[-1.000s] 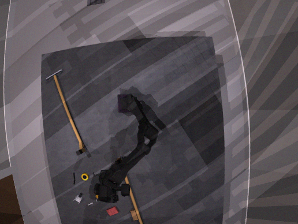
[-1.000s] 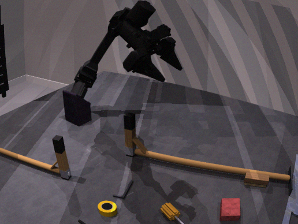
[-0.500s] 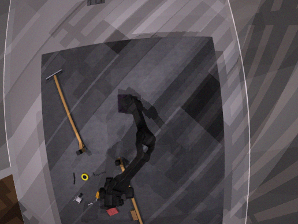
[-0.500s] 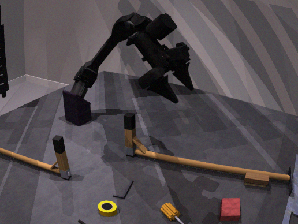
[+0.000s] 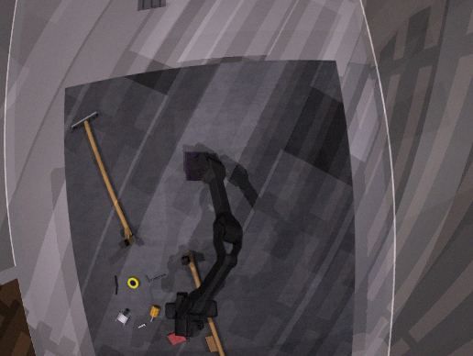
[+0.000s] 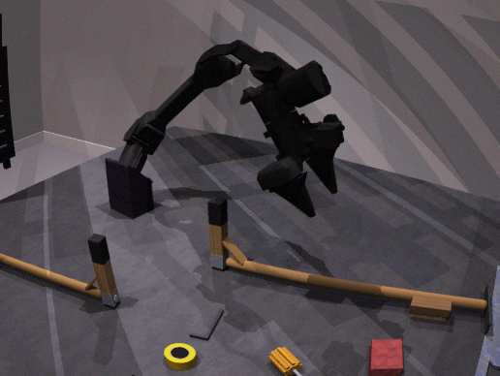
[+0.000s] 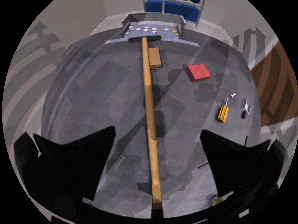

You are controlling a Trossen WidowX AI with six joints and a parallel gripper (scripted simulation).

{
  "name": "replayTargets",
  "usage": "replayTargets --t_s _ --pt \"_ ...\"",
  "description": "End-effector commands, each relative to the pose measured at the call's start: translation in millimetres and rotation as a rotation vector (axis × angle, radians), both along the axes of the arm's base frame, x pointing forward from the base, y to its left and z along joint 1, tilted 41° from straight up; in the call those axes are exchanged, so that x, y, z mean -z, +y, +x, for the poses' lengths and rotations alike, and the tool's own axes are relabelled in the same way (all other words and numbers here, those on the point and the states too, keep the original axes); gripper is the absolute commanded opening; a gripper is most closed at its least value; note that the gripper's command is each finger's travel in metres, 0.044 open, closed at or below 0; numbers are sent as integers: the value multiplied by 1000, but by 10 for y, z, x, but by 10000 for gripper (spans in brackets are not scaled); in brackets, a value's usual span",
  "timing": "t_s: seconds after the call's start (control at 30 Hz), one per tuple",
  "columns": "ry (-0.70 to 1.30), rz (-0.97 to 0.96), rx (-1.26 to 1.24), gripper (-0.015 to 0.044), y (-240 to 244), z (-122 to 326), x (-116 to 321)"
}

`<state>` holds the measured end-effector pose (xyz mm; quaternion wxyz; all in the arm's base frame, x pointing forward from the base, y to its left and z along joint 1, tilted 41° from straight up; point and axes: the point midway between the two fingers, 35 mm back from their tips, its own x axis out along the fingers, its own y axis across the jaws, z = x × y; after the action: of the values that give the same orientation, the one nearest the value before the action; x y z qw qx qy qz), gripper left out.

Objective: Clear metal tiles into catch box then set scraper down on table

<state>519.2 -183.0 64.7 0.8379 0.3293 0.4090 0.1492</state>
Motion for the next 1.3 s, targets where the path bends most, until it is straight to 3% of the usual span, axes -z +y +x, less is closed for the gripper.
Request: replayTargets --t_s 0.0,0.73,1.27 --pt "28 -14 -37 440 132 72 104" --pt "163 -73 -242 440 919 290 578" --pt "134 -64 -225 440 648 63 519"
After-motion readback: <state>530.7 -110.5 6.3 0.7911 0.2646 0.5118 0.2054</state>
